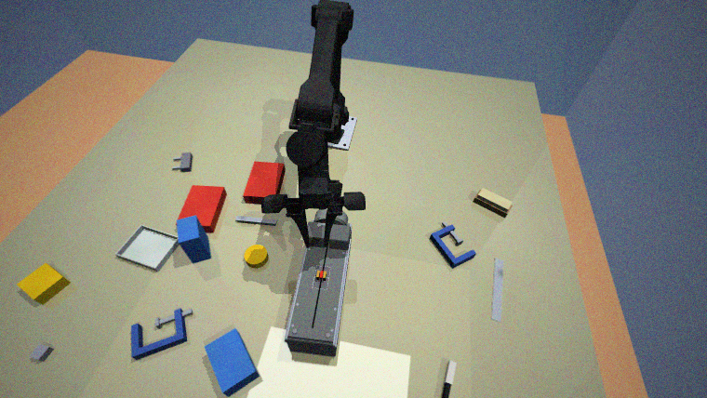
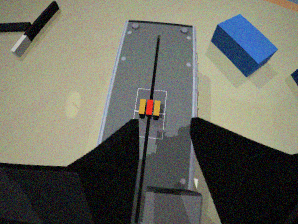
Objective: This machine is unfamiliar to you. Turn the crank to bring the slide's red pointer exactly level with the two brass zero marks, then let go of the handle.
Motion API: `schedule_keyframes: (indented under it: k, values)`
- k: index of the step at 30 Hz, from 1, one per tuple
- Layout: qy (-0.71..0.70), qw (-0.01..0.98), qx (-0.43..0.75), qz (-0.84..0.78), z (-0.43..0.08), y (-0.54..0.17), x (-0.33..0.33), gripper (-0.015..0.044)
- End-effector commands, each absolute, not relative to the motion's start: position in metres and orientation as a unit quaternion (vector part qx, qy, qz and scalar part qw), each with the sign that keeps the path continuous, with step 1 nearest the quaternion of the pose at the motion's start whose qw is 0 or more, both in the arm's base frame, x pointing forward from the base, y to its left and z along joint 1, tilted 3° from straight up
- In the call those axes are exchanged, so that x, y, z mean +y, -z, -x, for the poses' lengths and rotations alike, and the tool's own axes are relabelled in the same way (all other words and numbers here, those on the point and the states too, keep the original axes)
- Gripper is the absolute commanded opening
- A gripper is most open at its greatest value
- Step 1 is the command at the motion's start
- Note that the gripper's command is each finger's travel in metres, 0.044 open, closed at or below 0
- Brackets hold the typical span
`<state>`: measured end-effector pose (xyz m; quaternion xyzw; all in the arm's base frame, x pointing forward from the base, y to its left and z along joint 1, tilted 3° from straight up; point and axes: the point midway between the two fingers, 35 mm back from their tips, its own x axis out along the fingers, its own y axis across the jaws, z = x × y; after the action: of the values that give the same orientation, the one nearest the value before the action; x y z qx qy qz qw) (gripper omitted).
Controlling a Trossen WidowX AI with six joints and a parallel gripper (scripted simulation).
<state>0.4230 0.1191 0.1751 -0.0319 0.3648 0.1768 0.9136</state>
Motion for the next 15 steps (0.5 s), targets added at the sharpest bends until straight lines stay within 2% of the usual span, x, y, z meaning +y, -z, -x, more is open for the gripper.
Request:
schedule_keyframes:
  k: [1, 9, 10, 15]
  values:
    - [-0.176, 0.914, 0.365, 0.032, -0.4231, -0.1751, 0.1190, 0.0236]
    - [-0.176, 0.914, 0.365, 0.032, -0.4231, -0.1751, 0.1190, 0.0440]
    - [-0.176, 0.914, 0.365, 0.032, -0.4231, -0.1751, 0.1190, 0.0440]
    - [-0.176, 0.914, 0.365, 0.032, -0.4231, -0.1751, 0.1190, 0.0309]
